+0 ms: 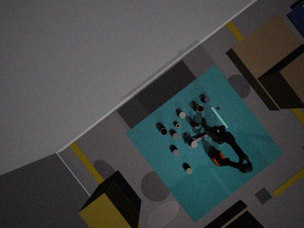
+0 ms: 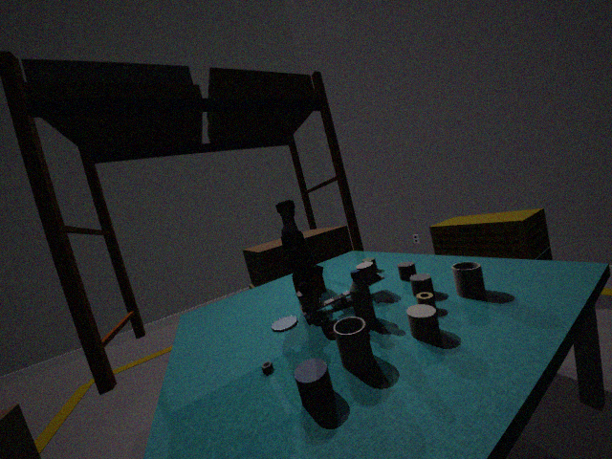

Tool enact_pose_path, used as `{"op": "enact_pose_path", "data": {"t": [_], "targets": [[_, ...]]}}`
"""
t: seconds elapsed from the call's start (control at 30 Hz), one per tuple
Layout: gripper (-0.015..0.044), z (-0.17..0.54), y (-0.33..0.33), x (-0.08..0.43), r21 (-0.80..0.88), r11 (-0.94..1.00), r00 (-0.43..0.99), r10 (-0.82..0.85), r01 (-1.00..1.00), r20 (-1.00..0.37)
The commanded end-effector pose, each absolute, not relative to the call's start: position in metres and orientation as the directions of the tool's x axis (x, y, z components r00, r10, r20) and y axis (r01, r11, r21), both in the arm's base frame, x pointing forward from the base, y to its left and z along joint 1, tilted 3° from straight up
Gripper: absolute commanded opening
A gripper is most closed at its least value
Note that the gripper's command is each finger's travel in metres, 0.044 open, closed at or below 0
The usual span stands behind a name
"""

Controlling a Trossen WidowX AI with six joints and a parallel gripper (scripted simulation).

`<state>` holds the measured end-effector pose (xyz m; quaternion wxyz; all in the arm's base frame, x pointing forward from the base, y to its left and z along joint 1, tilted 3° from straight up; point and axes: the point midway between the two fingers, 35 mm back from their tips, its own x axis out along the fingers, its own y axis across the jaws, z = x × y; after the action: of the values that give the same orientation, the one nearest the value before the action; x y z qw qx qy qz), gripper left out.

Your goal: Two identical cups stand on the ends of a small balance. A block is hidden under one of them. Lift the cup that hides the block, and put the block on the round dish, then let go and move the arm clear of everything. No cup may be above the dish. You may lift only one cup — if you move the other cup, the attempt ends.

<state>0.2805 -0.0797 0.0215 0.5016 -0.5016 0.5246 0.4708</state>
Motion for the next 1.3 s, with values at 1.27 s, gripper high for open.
{"op": "enact_pose_path", "data": {"t": [1.27], "targets": [[0.0, 0.078, -0.078, 0.288, -0.028, 0.053, 0.025, -0.053, -0.998, -0.998]]}}
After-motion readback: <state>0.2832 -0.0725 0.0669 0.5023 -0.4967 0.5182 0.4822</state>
